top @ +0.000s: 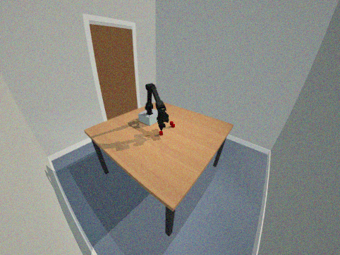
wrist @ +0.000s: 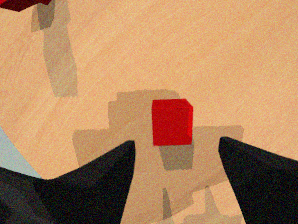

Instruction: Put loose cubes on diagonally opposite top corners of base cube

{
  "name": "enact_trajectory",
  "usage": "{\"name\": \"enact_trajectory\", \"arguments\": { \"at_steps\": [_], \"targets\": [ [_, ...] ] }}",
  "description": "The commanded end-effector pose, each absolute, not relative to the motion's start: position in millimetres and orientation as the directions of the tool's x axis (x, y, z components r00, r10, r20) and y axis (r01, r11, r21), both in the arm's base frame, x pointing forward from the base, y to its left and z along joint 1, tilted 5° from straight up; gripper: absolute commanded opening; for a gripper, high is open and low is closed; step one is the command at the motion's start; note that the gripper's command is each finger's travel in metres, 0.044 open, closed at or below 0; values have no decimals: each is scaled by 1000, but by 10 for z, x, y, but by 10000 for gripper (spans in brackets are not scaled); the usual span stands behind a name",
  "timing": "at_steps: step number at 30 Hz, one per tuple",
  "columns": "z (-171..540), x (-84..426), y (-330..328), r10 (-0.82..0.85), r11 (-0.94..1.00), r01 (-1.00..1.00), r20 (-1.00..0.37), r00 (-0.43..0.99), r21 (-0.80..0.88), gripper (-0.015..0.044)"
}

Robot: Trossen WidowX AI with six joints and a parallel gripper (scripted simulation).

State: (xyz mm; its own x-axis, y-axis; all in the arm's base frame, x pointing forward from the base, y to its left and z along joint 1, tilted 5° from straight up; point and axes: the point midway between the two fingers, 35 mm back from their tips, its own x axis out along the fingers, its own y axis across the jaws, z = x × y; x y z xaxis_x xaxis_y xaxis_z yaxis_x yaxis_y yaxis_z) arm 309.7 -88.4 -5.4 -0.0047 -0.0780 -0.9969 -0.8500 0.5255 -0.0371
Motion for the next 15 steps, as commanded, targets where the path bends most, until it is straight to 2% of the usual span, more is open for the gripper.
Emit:
{"name": "enact_trajectory", "arguments": {
  "at_steps": [1, 15],
  "targets": [
    [-189, 3087, -897, -80, 522, -852, -997, -9, -34, 265],
    [-345, 3088, -910, -80, 522, -852, -997, -9, -34, 265]
  ]
}}
